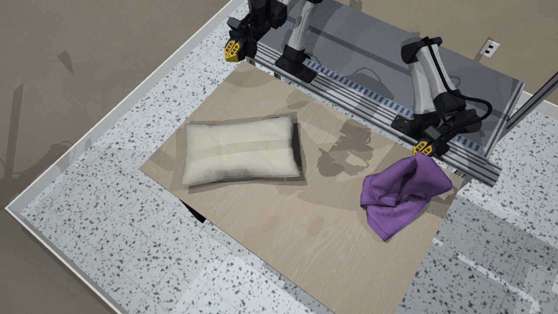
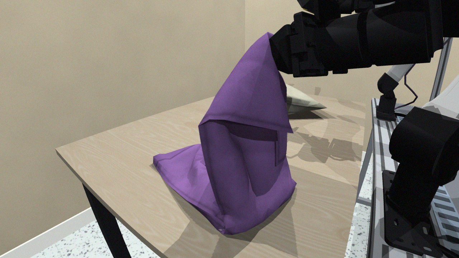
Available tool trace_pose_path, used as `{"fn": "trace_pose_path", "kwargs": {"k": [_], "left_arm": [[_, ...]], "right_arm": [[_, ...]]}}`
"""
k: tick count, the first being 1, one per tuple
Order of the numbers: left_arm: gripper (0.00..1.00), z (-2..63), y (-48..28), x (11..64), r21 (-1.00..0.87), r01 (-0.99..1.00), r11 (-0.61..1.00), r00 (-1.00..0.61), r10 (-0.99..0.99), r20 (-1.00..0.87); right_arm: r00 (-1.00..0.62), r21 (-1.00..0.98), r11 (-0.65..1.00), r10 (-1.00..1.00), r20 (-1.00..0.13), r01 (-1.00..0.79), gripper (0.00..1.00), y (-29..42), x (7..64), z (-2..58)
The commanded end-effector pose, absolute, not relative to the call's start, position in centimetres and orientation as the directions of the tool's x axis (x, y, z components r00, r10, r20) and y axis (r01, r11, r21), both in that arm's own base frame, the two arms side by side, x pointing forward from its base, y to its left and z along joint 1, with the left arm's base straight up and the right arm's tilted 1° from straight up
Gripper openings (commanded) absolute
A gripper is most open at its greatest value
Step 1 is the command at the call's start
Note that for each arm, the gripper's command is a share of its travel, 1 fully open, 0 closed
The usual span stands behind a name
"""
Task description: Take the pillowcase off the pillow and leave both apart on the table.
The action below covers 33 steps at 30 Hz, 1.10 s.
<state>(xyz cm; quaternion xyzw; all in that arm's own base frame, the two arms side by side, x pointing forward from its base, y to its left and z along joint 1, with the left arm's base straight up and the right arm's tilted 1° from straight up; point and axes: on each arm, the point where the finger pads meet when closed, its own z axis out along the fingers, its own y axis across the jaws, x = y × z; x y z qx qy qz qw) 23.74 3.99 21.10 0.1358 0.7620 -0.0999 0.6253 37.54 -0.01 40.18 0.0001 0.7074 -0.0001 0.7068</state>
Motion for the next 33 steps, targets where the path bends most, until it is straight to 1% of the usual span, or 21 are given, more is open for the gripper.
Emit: {"fn": "trace_pose_path", "kwargs": {"k": [1, 10, 15, 23, 29, 33], "left_arm": [[0.0, 19.8, 4.2, 23.0, 0.014, 0.34, 0.94, -0.294, 0.12, -0.948], [0.0, 18.2, 2.8, 20.9, -0.001, 0.386, 0.922, -0.398, 0.166, -0.902], [0.0, 18.2, 2.6, 20.5, 0.002, 0.4, 0.917, -0.412, 0.181, -0.893], [0.0, 19.0, 2.9, 21.0, 0.006, 0.393, 0.92, -0.383, 0.169, -0.908], [0.0, 18.5, 2.5, 20.7, 0.006, 0.396, 0.918, -0.384, 0.171, -0.907], [0.0, 17.2, 2.3, 20.4, -0.031, 0.4, 0.916, -0.407, 0.148, -0.901]], "right_arm": [[-0.019, -0.01, 1.0, -0.01, -1.0, -0.023, 0.03, 0.6, 37.7, 39.9], [-0.019, -0.01, 1.0, -0.01, -1.0, -0.023, 0.03, 0.6, 37.7, 39.9], [-0.019, -0.01, 1.0, -0.01, -1.0, -0.023, 0.03, 0.6, 37.7, 39.9], [-0.019, -0.01, 1.0, -0.01, -1.0, -0.023, 0.03, 0.6, 37.7, 39.9], [-0.019, -0.01, 1.0, -0.01, -1.0, -0.023, 0.03, 0.6, 37.7, 39.9], [-0.019, -0.01, 1.0, -0.01, -1.0, -0.023, 0.03, 0.6, 37.7, 39.9]]}}
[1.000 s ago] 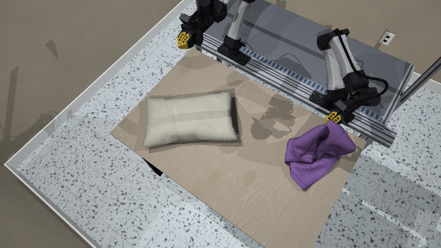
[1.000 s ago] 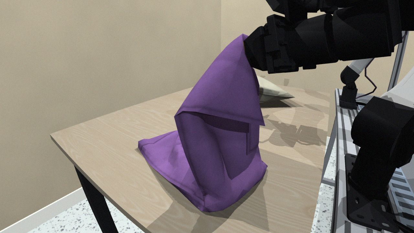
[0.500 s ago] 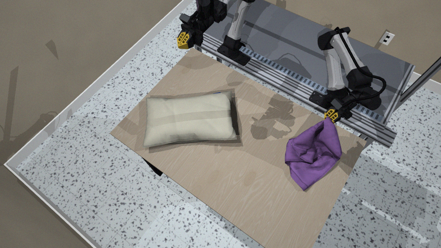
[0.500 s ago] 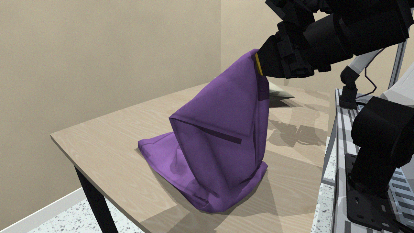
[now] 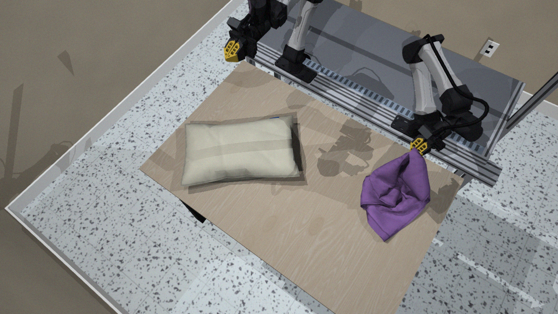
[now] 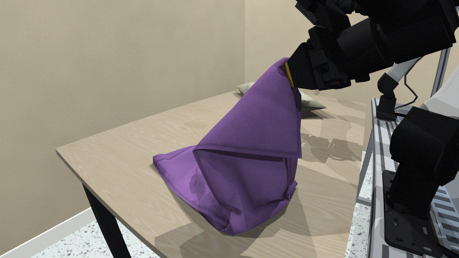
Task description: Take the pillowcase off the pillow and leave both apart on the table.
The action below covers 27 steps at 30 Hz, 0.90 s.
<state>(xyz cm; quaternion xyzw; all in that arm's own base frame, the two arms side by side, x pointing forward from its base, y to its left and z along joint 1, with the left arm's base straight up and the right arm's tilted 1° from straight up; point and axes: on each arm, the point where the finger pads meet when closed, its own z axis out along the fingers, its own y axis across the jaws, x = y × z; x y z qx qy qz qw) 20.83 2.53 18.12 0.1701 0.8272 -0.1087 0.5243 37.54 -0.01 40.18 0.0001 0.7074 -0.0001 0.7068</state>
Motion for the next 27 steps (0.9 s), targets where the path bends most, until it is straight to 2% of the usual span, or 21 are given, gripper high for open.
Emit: {"fn": "trace_pose_path", "kwargs": {"k": [1, 20, 27], "left_arm": [[0.0, 17.0, 2.3, 20.3, -0.026, 0.405, 0.914, -0.405, 0.153, -0.901], [0.0, 12.7, 2.1, 18.0, -0.009, 0.396, 0.918, -0.376, 0.154, -0.914], [0.0, 12.1, 2.3, 17.8, -0.046, 0.374, 0.926, -0.413, 0.122, -0.902]], "right_arm": [[-0.019, -0.01, 1.0, -0.01, -1.0, -0.023, 0.03, 0.6, 37.7, 39.9], [-0.019, -0.01, 1.0, -0.01, -1.0, -0.023, 0.03, 0.6, 37.7, 39.9], [-0.019, -0.01, 1.0, -0.01, -1.0, -0.023, 0.03, 0.6, 37.7, 39.9]]}}
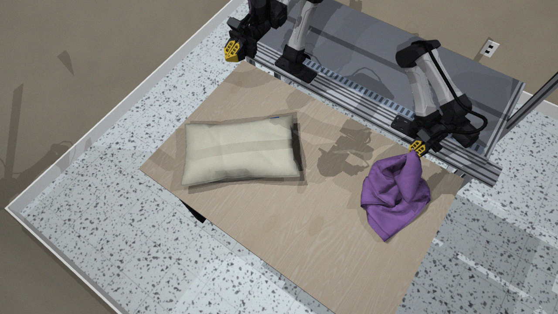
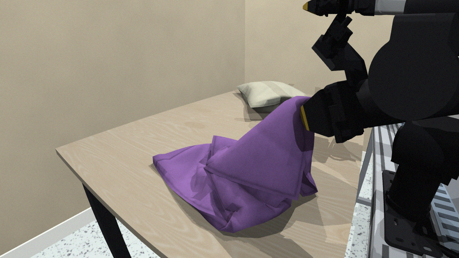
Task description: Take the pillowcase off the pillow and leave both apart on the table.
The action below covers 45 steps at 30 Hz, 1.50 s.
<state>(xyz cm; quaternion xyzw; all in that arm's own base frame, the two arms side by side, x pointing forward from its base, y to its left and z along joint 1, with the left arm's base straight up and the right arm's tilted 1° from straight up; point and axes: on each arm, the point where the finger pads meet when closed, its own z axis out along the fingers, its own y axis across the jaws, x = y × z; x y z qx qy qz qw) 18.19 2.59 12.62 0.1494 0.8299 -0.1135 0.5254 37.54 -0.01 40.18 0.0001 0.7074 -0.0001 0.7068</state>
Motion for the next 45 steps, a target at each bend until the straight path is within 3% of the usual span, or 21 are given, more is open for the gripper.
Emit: {"fn": "trace_pose_path", "kwargs": {"k": [1, 23, 45], "left_arm": [[0.0, 12.0, 2.2, 17.8, -0.041, 0.378, 0.925, -0.413, 0.128, -0.902], [0.0, 12.1, 2.3, 18.2, 0.004, 0.388, 0.922, -0.398, 0.172, -0.901], [0.0, 12.3, 2.5, 22.4, -0.002, 0.382, 0.924, -0.393, 0.161, -0.905]], "right_arm": [[-0.019, -0.01, 1.0, -0.01, -1.0, -0.023, 0.03, 0.6, 37.7, 39.9], [-0.019, -0.01, 1.0, -0.01, -1.0, -0.023, 0.03, 0.6, 37.7, 39.9], [-0.019, -0.01, 1.0, -0.01, -1.0, -0.023, 0.03, 0.6, 37.7, 39.9]]}}
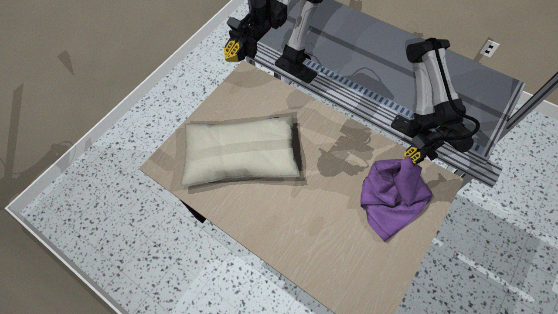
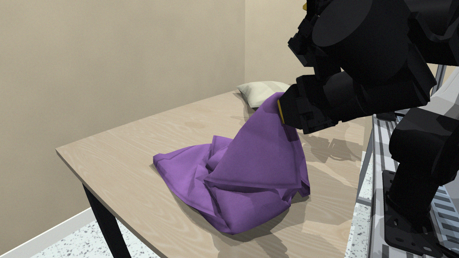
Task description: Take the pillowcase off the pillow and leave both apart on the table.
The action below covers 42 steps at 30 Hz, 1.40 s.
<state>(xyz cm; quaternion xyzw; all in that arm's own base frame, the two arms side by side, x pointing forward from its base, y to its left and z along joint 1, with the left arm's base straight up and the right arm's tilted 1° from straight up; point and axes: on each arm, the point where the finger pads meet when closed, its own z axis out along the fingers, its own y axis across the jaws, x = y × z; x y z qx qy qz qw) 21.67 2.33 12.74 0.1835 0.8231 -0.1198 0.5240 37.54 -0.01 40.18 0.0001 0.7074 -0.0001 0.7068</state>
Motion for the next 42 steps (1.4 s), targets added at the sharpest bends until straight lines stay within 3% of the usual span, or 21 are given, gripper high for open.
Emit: {"fn": "trace_pose_path", "kwargs": {"k": [1, 42], "left_arm": [[0.0, 12.11, 2.36, 22.22, -0.003, 0.391, 0.92, -0.396, 0.166, -0.903], [0.06, 11.86, 2.35, 22.13, -0.011, 0.393, 0.92, -0.404, 0.162, -0.9]], "right_arm": [[-0.019, -0.01, 1.0, -0.01, -1.0, -0.023, 0.03, 0.57, 37.73, 39.87], [-0.019, -0.01, 1.0, -0.01, -1.0, -0.023, 0.03, 0.57, 37.73, 39.87]]}}
